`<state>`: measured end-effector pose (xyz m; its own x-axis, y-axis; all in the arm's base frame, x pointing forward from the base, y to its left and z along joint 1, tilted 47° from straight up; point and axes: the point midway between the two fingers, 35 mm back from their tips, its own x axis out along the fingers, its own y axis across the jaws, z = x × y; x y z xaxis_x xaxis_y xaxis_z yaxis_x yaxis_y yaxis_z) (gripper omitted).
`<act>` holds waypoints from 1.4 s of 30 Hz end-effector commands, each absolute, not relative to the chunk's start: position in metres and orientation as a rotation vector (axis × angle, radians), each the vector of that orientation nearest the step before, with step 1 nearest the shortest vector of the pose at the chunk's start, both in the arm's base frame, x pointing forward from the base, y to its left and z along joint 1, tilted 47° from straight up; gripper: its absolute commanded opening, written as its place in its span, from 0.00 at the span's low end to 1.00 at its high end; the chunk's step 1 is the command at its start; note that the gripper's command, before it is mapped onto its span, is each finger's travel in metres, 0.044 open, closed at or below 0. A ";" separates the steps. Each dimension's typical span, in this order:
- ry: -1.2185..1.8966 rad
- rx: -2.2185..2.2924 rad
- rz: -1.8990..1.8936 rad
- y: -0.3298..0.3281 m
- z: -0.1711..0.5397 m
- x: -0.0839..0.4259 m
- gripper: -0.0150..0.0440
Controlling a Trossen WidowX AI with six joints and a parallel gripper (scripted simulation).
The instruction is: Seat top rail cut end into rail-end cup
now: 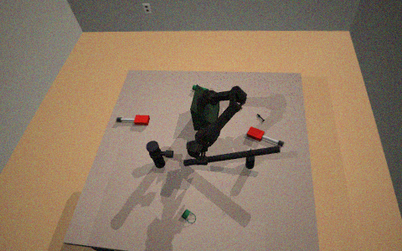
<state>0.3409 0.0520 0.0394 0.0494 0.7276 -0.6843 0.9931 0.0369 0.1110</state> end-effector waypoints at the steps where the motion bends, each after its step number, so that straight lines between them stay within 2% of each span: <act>1: 1.737 1.755 -0.590 0.058 0.032 0.340 1.00; 42: 1.738 1.755 -0.588 0.103 -0.010 0.344 1.00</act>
<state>0.3469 0.0970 -0.0032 0.0590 0.7267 -0.6844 0.9925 0.0305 0.1180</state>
